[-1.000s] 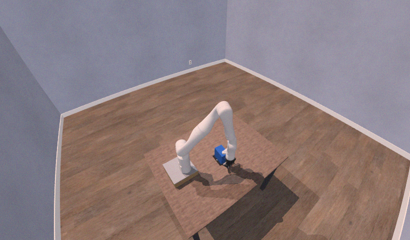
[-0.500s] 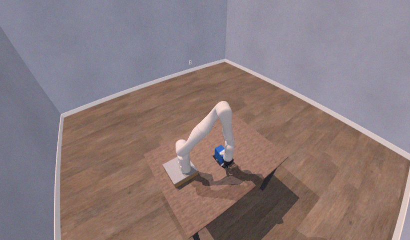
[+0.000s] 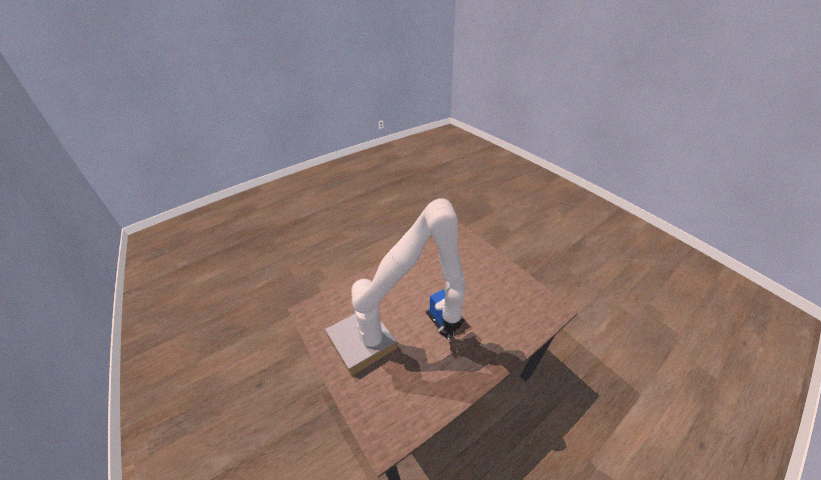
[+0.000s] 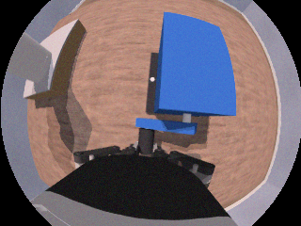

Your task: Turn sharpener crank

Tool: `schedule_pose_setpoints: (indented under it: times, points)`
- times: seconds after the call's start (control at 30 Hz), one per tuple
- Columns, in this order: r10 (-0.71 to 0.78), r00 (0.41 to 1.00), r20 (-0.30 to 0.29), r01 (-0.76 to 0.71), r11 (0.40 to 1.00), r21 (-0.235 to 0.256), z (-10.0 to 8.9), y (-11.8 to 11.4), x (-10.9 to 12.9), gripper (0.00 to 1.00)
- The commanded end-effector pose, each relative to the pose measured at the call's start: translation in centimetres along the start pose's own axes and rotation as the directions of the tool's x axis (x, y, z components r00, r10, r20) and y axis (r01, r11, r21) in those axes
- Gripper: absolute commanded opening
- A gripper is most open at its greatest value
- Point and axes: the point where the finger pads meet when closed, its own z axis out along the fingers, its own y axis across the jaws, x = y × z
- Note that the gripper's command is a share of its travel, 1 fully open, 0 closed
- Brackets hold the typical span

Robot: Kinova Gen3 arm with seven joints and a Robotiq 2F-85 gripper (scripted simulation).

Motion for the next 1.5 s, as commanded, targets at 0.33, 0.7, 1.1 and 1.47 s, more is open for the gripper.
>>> schedule_pose_setpoints:
  times: [0.33, 0.7, 1.1, 1.47]
  points:
    - [0.002, 1.0, 0.001, -0.002, 1.0, -0.002, -1.33, -0.57, -0.02, 0.0]
    - [0.002, 1.0, 0.001, -0.002, 1.0, -0.002, -1.46, -0.61, -0.02, 0.0]
    - [0.002, 1.0, 0.001, -0.002, 1.0, -0.002, -1.46, -0.61, -0.02, 0.0]
    - [0.002, 1.0, 0.001, -0.002, 1.0, -0.002, -1.46, -0.61, -0.02, 0.0]
